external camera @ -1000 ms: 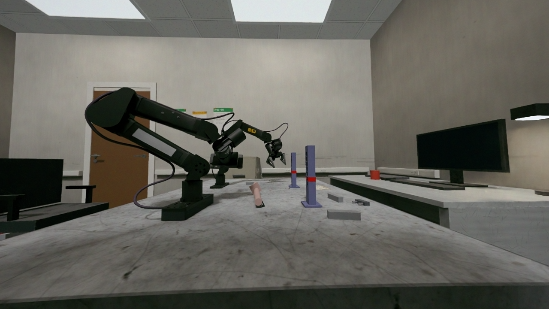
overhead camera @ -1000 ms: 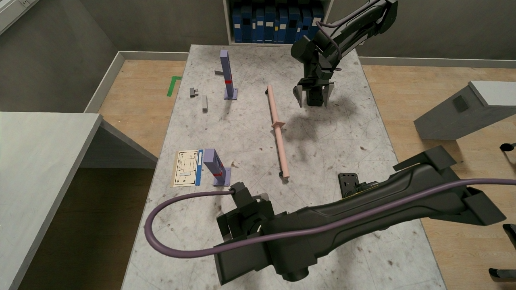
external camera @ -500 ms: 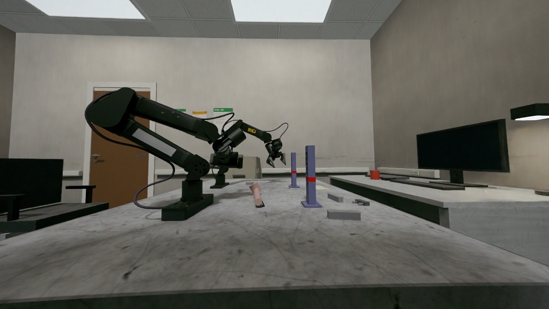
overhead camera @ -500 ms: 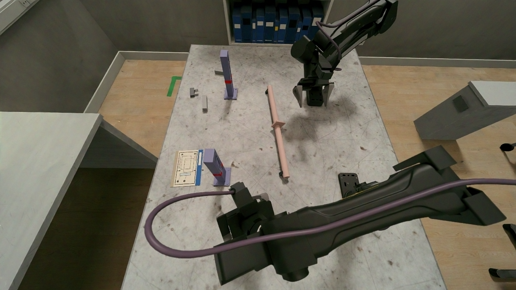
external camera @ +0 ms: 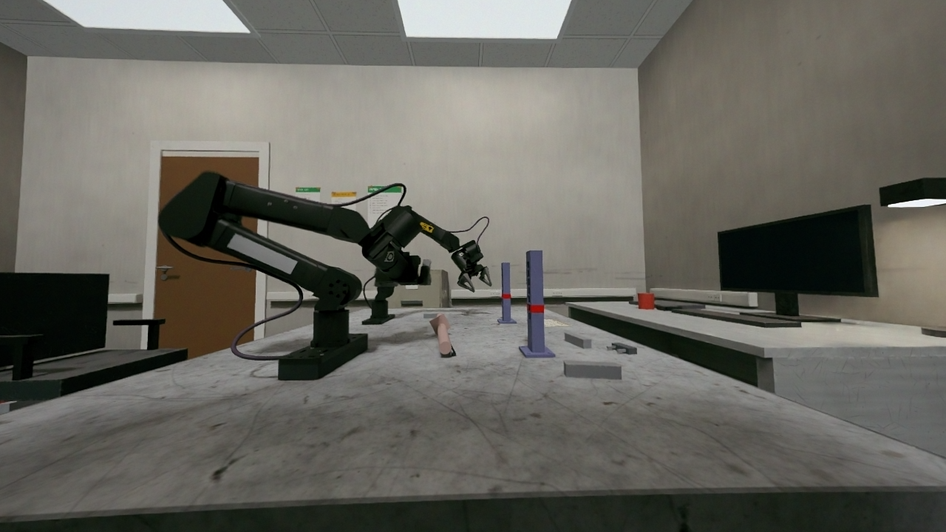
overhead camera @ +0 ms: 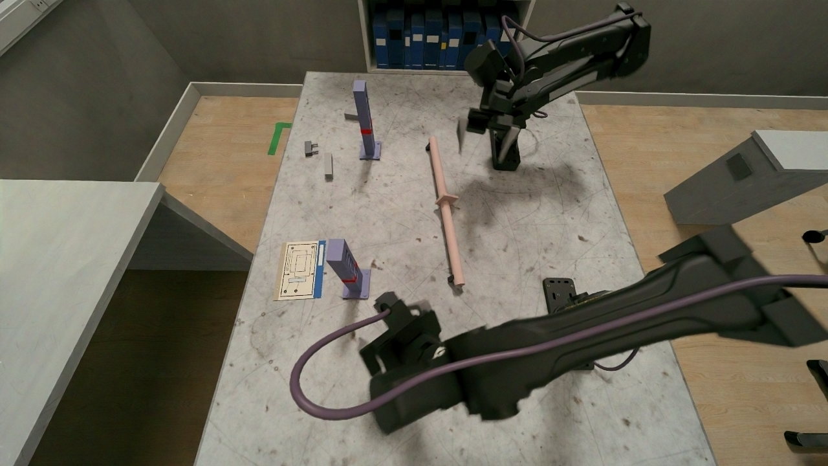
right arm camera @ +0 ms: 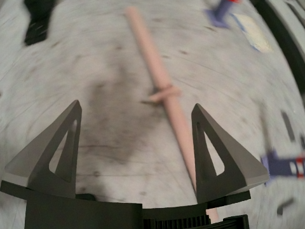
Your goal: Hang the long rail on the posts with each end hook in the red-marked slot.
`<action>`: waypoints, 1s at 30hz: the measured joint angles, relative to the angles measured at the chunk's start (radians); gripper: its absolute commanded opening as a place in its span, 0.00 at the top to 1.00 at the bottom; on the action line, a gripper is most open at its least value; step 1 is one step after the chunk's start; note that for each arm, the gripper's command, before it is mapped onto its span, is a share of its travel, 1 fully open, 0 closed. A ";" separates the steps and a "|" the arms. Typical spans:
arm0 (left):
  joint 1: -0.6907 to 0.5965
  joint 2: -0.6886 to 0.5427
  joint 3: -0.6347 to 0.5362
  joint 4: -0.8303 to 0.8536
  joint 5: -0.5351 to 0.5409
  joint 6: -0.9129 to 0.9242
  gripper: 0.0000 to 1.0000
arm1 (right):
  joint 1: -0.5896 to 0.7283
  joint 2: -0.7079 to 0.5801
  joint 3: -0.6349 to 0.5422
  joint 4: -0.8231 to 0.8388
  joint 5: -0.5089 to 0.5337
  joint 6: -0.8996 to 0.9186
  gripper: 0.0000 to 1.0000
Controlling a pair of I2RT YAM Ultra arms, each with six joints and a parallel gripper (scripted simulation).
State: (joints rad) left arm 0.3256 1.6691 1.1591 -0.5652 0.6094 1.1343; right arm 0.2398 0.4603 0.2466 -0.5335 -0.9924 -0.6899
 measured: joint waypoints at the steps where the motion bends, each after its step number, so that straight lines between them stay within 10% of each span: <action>1: -0.006 -0.017 -0.023 0.019 0.003 -0.022 0.00 | -0.023 -0.008 -0.002 0.009 0.000 0.010 0.00; 18: -0.168 -0.290 -0.551 0.722 -0.123 -0.577 0.00 | -0.289 -0.113 -0.088 0.312 0.075 0.323 0.00; 30: -0.372 -0.309 -0.787 1.181 -0.429 -0.878 0.00 | -0.284 -0.113 -0.140 0.573 0.302 0.540 0.00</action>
State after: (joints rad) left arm -0.0460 1.3605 0.3721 0.6163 0.1802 0.2562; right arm -0.0441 0.3473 0.1070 0.0395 -0.6907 -0.1501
